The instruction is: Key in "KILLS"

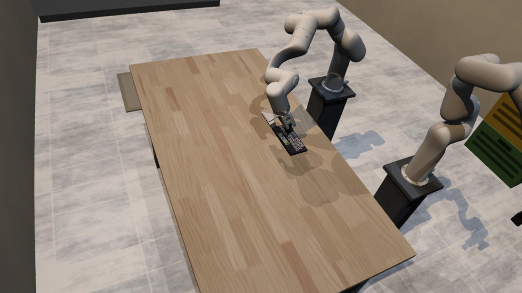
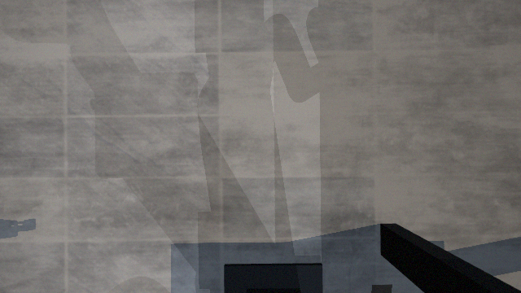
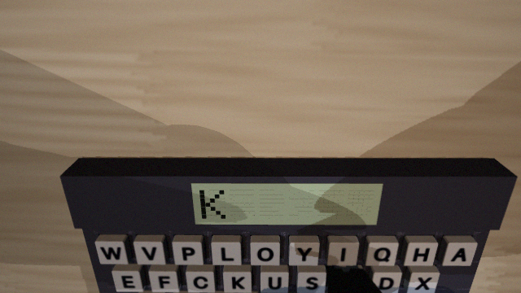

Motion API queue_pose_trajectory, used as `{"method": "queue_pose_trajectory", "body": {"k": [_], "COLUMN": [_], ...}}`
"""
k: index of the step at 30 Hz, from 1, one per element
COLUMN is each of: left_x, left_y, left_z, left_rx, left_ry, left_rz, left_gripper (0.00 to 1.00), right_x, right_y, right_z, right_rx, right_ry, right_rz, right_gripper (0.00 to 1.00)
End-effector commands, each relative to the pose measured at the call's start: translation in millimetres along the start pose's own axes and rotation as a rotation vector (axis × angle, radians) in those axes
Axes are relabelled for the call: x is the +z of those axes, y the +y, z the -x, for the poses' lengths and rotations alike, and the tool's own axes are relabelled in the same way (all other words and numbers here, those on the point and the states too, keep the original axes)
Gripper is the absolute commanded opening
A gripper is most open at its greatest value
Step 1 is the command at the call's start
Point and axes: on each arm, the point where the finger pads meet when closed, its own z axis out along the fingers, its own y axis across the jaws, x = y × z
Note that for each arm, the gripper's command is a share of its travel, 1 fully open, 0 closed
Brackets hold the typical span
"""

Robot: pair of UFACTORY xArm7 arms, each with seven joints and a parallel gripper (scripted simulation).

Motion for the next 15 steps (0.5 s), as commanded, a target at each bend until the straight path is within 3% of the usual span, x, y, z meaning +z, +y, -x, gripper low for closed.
{"method": "queue_pose_trajectory", "body": {"k": [1, 15], "left_x": [-1.9, -1.9], "left_y": [0.0, 0.0], "left_z": [-1.3, -1.3], "left_rx": [0.000, 0.000], "left_ry": [0.005, 0.005], "left_rz": [0.000, 0.000], "left_gripper": [1.00, 1.00], "right_x": [-1.0, 2.9], "right_y": [-0.5, -0.5], "right_z": [-1.5, -3.3], "right_rx": [-0.001, -0.001], "right_ry": [0.005, 0.005], "right_rz": [-0.003, -0.003], "right_gripper": [0.00, 0.00]}}
